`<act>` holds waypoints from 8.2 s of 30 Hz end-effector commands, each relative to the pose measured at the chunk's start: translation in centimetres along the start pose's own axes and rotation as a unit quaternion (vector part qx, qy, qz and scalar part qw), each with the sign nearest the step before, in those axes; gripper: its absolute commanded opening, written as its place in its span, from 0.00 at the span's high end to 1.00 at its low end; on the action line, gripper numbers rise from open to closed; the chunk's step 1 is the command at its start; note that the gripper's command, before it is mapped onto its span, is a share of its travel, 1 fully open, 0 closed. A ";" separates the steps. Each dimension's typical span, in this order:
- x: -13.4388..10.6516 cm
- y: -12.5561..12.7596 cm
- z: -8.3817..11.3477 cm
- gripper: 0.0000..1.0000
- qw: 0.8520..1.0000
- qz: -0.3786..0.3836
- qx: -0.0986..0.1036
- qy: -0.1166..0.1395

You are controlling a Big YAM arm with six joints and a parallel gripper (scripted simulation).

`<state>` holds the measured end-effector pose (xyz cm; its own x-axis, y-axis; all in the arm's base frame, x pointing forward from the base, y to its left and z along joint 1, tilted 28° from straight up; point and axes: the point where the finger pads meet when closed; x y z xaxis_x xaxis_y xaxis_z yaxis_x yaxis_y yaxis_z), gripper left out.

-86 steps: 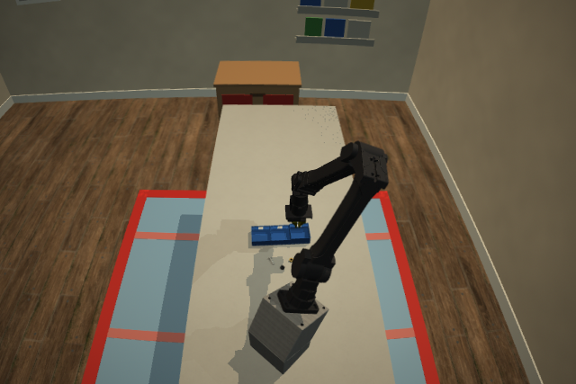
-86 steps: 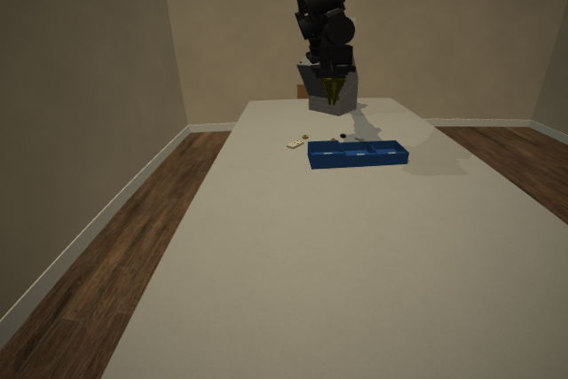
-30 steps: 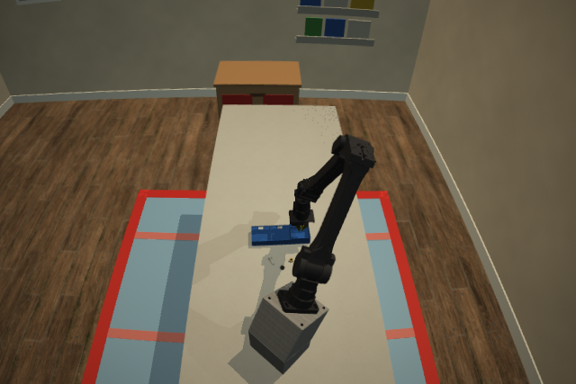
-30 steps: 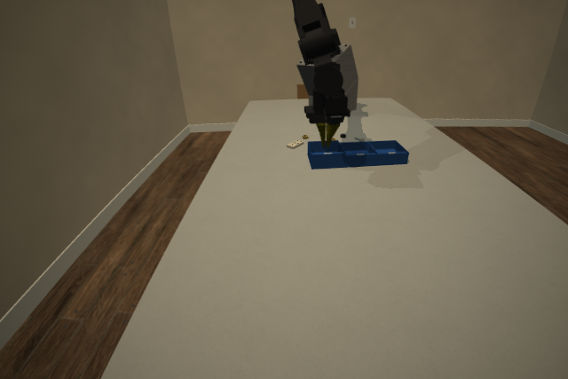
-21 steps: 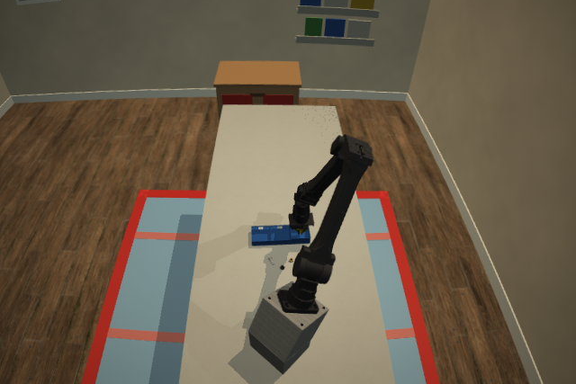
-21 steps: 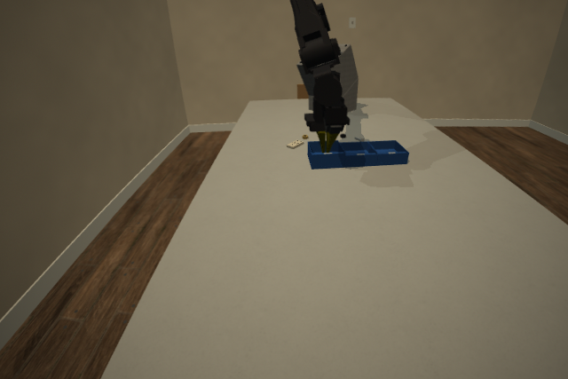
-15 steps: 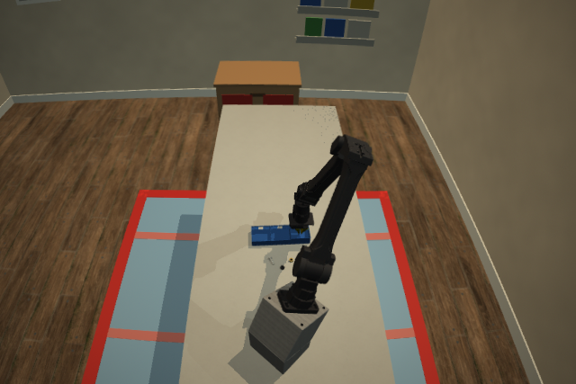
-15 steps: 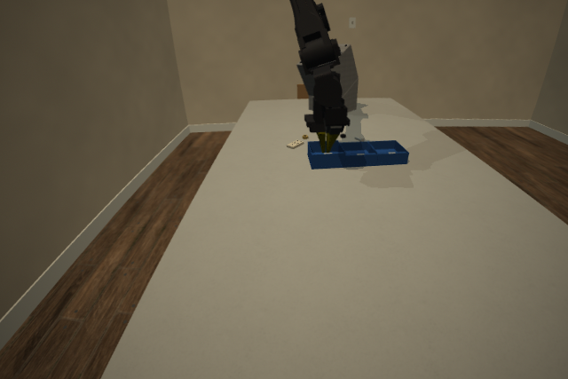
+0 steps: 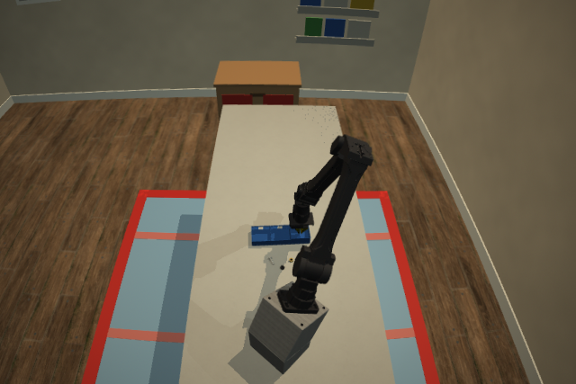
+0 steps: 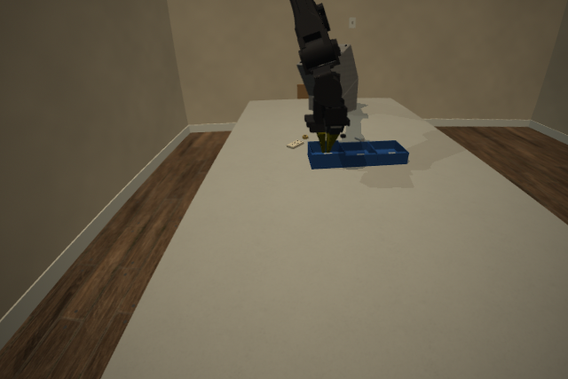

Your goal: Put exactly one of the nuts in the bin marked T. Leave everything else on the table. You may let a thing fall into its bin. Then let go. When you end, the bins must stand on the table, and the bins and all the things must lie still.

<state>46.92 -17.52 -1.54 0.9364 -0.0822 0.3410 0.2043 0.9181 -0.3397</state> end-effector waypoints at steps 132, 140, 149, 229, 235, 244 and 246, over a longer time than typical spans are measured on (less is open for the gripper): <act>1.5 8.2 2.9 0.92 1.000 -0.005 0.001 -0.011; 1.3 8.1 0.6 0.92 1.000 -0.004 0.001 -0.010; 1.3 8.4 -0.6 0.92 1.000 -0.004 0.001 -0.010; 0.5 8.9 5.9 0.92 1.000 0.000 0.004 -0.008; -0.7 8.4 4.5 0.92 1.000 -0.002 -0.001 0.013; 1.1 11.9 5.4 0.92 1.000 0.002 0.004 -0.006; 1.1 13.0 5.4 0.92 1.000 0.002 0.004 -0.006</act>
<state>47.55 -5.90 -0.38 0.9353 -0.0768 0.3455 0.2020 0.9173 -0.3431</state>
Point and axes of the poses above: the point where the finger pads meet when closed, its own z axis back along the fingers, its own y axis across the jaws, x = y × z, and after that the axes turned 1 degree about -z, right-handed
